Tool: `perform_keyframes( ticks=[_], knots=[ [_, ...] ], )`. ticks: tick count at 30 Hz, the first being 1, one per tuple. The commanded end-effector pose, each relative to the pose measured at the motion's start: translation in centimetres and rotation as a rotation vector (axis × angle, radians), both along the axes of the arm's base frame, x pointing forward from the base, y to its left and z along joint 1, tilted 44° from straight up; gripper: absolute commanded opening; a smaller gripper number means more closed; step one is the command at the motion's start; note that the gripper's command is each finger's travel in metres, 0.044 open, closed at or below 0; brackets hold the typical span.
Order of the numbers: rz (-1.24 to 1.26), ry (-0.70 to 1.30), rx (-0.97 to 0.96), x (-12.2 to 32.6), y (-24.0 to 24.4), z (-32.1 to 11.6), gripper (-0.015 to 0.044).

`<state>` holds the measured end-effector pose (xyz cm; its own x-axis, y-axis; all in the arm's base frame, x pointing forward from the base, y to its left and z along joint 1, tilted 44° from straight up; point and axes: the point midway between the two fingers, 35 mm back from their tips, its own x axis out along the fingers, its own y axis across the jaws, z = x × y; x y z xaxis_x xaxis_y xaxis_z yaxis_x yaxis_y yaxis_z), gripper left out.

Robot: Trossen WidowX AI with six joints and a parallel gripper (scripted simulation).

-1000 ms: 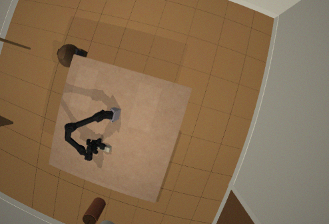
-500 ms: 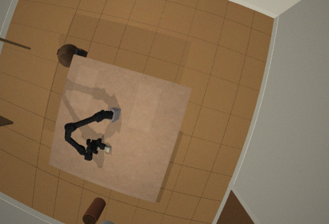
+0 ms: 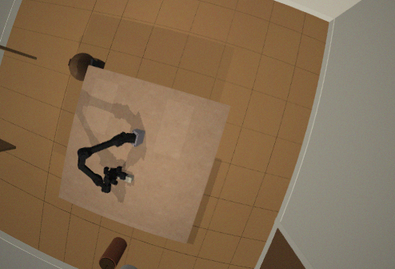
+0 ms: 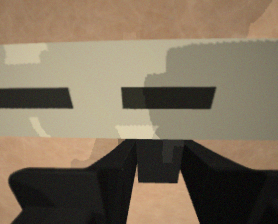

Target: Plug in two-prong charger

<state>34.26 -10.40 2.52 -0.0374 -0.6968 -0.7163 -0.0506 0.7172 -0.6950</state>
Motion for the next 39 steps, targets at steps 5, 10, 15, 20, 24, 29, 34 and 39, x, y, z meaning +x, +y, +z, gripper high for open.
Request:
perform_keyframes(
  ticks=[5, 10, 15, 20, 24, 29, 34, 39],
  knots=[
    [0.007, -0.03, 0.001, 0.78, -0.04, 0.05, 0.0],
    [0.007, -0.03, 0.001, 0.79, -0.07, 0.0, 0.0],
    [0.007, -0.03, 0.001, 0.75, -0.08, -0.04, 0.0],
    [0.002, 0.002, 0.0, -0.05, -0.01, -0.13, 0.0],
    [0.002, 0.002, 0.0, -0.05, -0.01, -0.13, 0.0],
    [0.002, 0.002, 0.0, -0.05, -0.01, -0.13, 0.0079],
    [0.002, 0.002, 0.0, -0.05, -0.01, -0.13, 0.021],
    [0.002, 0.002, 0.0, -0.05, -0.01, -0.13, 0.0341]
  ],
)
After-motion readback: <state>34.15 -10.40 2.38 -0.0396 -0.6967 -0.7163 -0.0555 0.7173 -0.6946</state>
